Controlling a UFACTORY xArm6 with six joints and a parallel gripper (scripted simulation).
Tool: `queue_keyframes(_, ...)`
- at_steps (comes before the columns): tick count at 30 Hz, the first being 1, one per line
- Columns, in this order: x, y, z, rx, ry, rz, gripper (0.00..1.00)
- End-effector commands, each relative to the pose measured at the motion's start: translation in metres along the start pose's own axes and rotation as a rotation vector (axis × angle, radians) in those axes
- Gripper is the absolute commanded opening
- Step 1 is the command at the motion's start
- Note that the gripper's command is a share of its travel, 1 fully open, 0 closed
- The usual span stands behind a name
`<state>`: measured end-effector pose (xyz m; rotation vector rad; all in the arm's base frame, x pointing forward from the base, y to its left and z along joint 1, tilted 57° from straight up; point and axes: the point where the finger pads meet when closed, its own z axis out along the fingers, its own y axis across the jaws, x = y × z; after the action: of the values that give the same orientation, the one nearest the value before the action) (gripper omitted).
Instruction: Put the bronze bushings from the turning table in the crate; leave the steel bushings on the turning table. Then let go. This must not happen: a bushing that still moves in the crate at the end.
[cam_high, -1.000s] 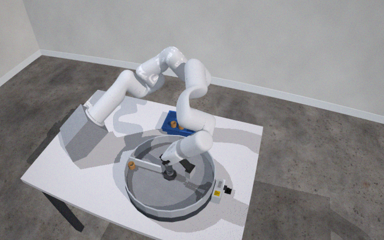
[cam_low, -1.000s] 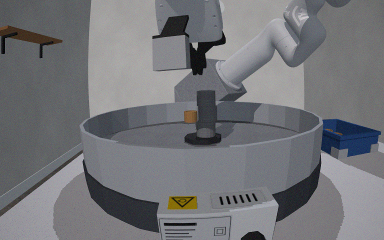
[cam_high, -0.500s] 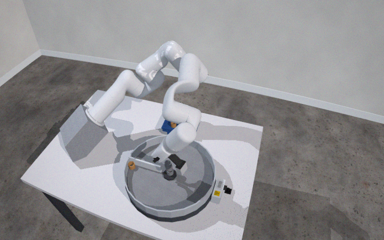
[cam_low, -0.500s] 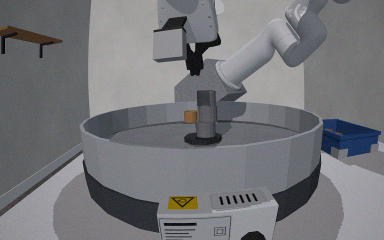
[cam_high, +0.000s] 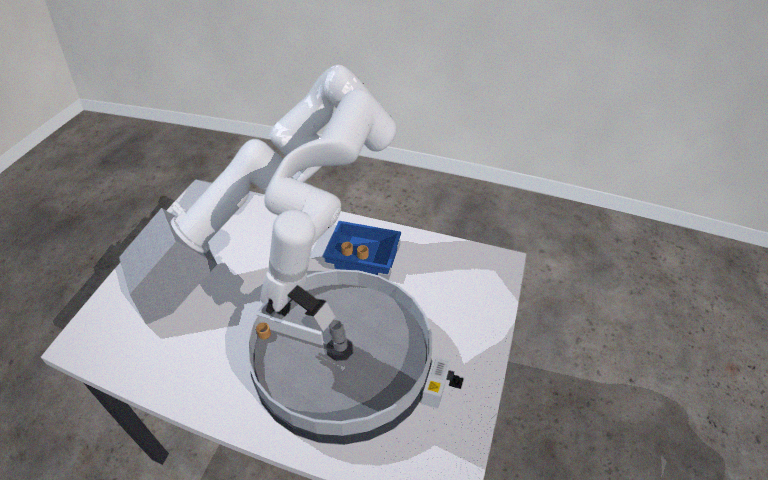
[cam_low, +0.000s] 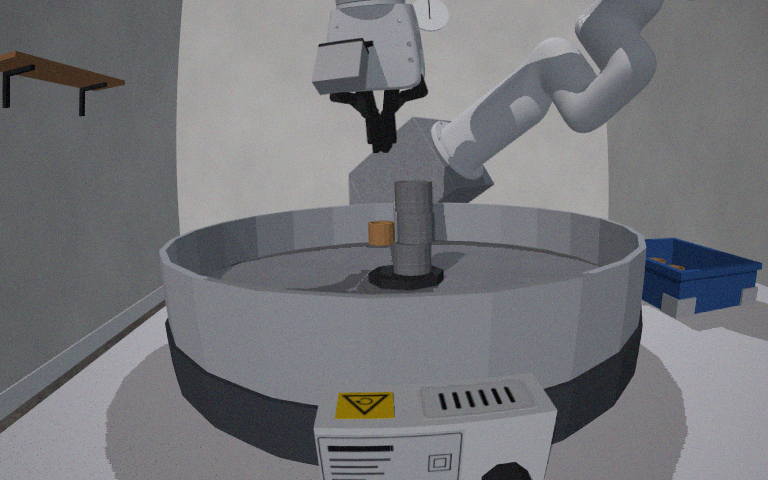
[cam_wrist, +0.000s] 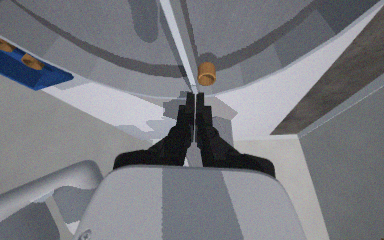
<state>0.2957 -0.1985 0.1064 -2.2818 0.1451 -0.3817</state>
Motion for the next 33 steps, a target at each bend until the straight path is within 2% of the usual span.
queue_keyframes(1,-0.027,0.010,0.007,-0.011,0.167,-0.015,0.00)
queue_keyframes(11,-0.046,0.015,0.013,-0.013,0.260,-0.016,0.00)
queue_keyframes(33,-0.047,0.016,0.013,-0.013,0.265,-0.016,0.00)
